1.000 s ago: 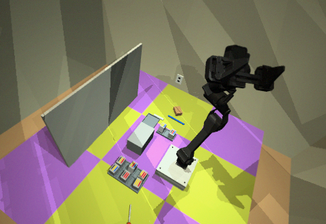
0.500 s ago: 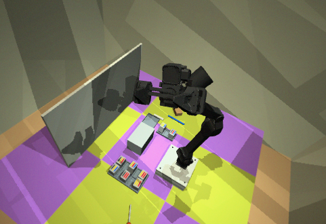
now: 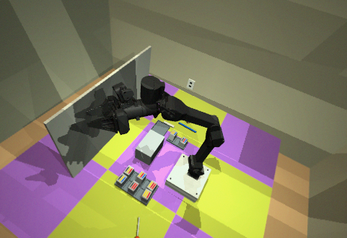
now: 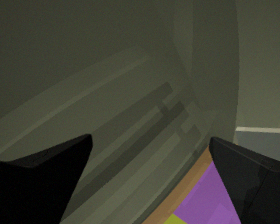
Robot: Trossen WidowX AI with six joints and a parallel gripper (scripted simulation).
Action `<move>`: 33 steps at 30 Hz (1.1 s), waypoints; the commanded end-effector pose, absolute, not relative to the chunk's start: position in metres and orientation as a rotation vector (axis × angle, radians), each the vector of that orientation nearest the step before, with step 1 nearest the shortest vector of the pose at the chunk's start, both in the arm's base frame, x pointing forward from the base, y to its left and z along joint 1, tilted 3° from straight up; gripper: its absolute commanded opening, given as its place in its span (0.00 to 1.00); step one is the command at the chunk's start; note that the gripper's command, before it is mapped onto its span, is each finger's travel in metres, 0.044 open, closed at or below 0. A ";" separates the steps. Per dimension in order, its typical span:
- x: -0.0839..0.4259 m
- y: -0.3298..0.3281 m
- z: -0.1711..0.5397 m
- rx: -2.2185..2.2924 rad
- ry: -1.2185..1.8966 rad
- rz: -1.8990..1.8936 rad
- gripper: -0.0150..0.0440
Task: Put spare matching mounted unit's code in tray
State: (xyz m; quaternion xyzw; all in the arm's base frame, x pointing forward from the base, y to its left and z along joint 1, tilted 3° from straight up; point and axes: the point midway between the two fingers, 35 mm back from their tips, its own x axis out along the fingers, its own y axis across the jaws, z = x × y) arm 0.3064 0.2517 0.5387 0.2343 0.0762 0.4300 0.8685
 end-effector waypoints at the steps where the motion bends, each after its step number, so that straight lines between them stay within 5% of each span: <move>1: 0.354 0.231 0.483 0.399 0.305 0.728 1.00; 14: 0.426 0.117 0.310 0.156 0.835 0.294 1.00; 26: 0.380 -0.016 0.182 0.027 1.473 0.058 1.00; 33: 0.375 -0.022 0.178 0.025 1.511 0.053 1.00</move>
